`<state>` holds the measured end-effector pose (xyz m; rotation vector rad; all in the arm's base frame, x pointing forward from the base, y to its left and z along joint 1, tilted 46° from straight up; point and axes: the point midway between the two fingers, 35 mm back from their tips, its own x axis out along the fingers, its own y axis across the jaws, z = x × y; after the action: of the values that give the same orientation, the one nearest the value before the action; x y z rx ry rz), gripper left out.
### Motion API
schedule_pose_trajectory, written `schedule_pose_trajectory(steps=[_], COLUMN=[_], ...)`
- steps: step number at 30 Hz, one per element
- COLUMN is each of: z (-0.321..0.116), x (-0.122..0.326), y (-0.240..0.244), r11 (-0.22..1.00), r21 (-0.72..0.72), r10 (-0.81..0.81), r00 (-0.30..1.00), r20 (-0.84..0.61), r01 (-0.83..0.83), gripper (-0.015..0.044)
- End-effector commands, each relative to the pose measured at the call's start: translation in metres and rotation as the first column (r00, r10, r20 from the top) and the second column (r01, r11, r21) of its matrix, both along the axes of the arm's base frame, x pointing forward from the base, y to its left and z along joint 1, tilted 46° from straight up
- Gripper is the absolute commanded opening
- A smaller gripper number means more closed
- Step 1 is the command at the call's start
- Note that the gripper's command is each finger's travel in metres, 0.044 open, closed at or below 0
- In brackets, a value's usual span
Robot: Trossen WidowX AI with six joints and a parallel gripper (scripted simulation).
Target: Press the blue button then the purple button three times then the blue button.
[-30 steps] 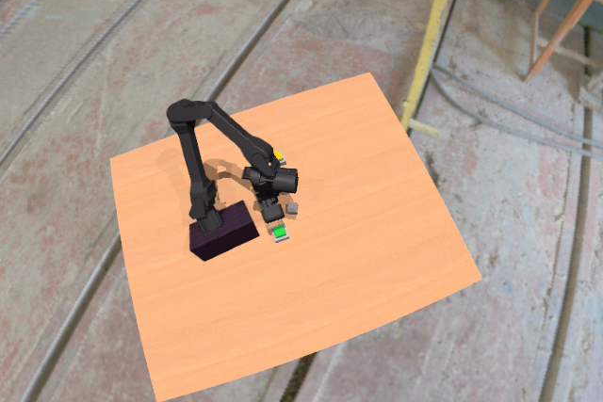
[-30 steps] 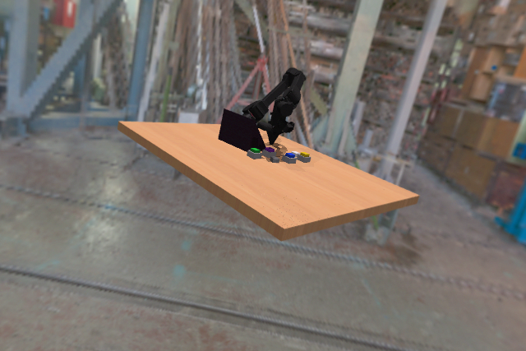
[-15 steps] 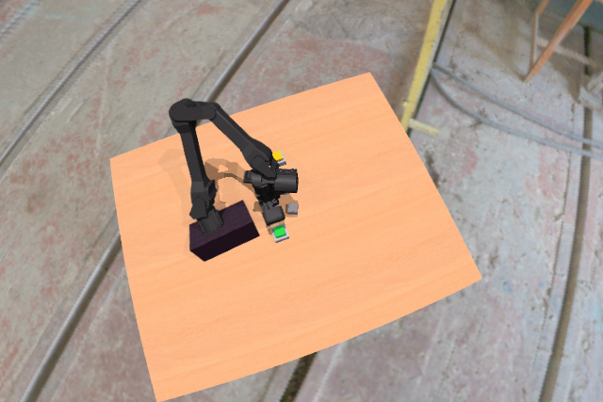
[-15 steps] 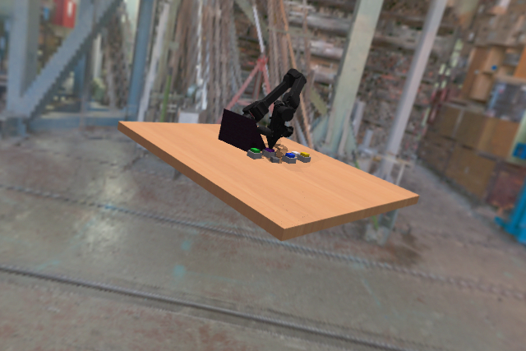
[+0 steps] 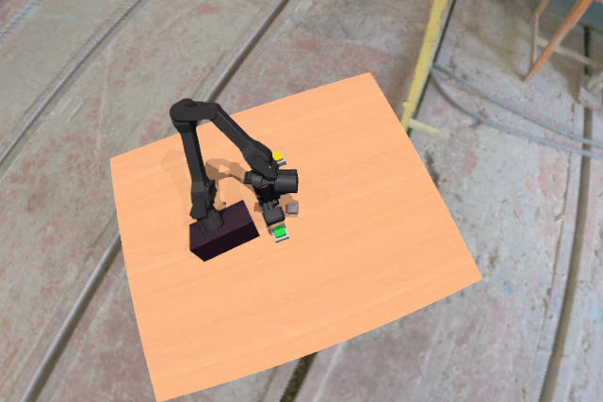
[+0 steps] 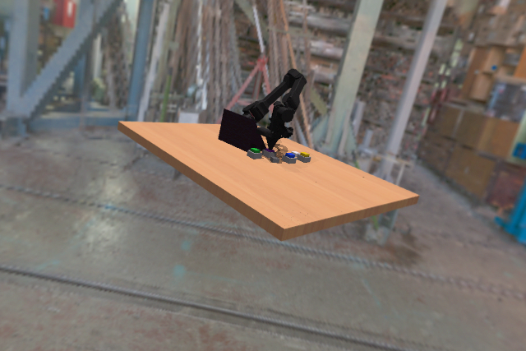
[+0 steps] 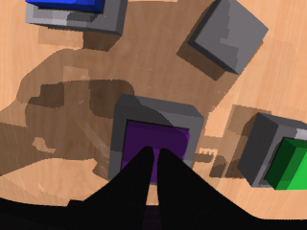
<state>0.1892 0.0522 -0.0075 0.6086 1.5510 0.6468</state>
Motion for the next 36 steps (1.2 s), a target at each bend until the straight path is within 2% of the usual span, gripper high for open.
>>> schedule_pose_trajectory(steps=[1, 17, 22, 30, 36], z=[-0.001, 0.024, 0.063, 0.065, 0.090], x=[-0.002, 0.001, 0.006, 0.008, 0.074], y=[0.001, -0.025, -0.066, -0.067, -0.038], r11=[1.000, 1.000, 1.000, 1.000, 1.000], r21=[0.004, 0.002, -0.001, -0.001, -0.003], r10=[-0.003, -0.003, -0.003, -0.003, -0.005], r00=[1.000, 1.000, 1.000, 1.000, 1.000], r20=[-0.010, -0.010, -0.011, -0.011, -0.007], r01=[0.003, 0.003, 0.003, 0.003, 0.005], gripper=[0.0020, 0.0020, 0.0020, 0.0020, 0.0020])
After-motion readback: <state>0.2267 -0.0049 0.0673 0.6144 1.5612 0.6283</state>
